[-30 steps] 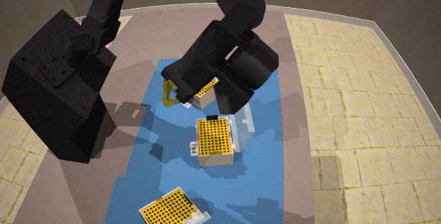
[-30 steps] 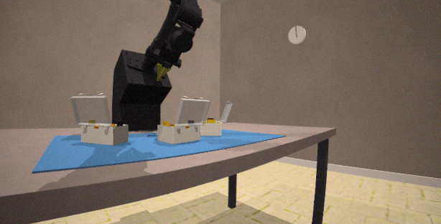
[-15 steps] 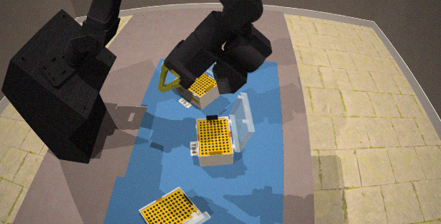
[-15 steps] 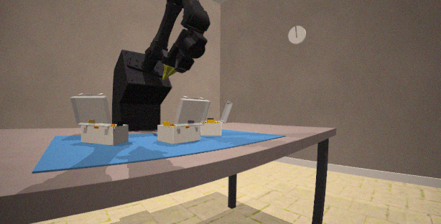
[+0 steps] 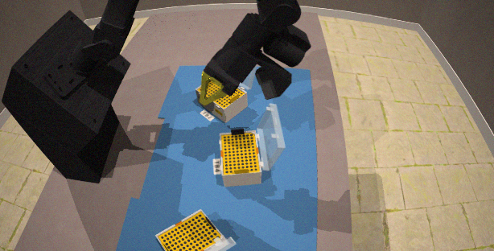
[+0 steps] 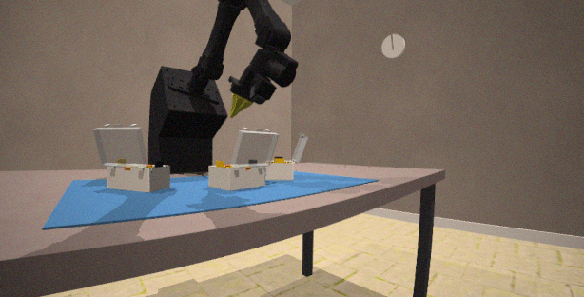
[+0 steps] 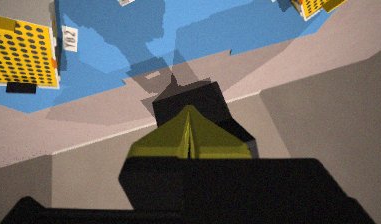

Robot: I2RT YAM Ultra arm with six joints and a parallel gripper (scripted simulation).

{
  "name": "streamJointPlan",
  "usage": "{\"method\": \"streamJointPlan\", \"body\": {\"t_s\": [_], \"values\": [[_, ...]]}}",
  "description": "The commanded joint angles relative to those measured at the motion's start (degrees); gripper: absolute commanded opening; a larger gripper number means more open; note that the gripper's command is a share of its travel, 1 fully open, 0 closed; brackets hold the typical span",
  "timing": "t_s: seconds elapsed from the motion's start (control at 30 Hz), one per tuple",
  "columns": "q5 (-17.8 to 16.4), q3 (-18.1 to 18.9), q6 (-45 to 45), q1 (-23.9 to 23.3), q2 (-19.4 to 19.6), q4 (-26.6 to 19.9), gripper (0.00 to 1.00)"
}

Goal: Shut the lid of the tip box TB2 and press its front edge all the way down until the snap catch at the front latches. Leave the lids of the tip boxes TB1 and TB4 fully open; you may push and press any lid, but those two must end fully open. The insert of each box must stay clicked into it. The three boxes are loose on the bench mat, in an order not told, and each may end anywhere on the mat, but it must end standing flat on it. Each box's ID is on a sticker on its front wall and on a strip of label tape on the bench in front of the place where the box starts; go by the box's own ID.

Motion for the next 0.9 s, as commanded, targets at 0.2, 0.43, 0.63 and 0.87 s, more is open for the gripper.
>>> {"method": "streamJointPlan", "body": {"t_s": [0.2,0.43,0.63,0.87], "values": [[6.2,2.6,12.2,8.1,3.1,5.3,0.00],[9.2,3.1,18.1,12.9,4.5,8.6,0.00],[12.1,5.5,24.0,18.1,7.4,10.3,0.00],[15.5,6.6,30.7,23.7,9.4,13.7,0.00]]}}
